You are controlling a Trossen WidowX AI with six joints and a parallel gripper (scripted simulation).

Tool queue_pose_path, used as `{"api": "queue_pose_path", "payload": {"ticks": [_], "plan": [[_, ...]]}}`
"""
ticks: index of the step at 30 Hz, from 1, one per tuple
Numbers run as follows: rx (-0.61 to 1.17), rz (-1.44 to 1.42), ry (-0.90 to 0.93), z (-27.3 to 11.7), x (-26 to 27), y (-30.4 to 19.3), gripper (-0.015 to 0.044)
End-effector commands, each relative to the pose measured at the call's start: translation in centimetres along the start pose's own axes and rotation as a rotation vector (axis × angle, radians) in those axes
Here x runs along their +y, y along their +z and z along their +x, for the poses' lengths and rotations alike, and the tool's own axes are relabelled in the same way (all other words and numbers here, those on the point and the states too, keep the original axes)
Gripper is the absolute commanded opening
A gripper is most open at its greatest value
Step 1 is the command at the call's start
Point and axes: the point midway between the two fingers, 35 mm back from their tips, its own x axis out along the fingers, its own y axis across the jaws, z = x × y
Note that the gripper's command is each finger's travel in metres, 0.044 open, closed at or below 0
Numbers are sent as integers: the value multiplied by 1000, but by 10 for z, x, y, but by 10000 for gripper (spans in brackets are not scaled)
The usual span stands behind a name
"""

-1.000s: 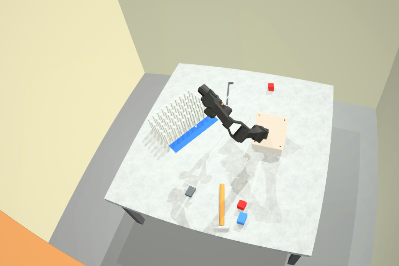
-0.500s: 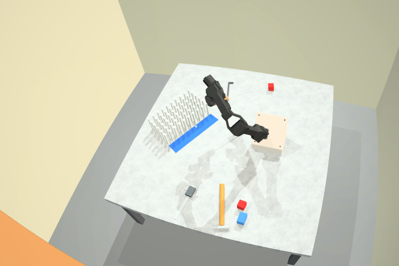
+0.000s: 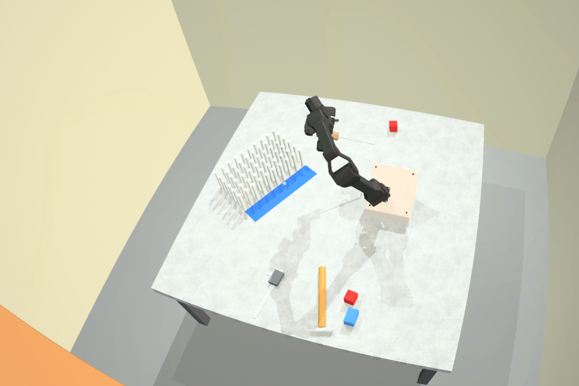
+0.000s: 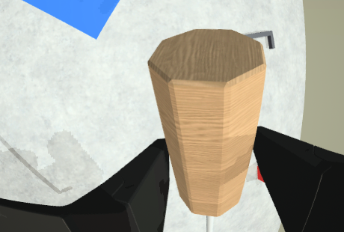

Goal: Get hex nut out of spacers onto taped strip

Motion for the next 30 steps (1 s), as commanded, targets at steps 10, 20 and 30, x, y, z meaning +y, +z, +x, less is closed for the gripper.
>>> {"api": "queue_pose_path", "payload": {"ticks": [10,20,30], "plan": [[-3,456,-11,6,-45,-28,0],[-3,802,-2,13,-73,-54,0],[-2,1143,19,23,-97,-85,0]]}}
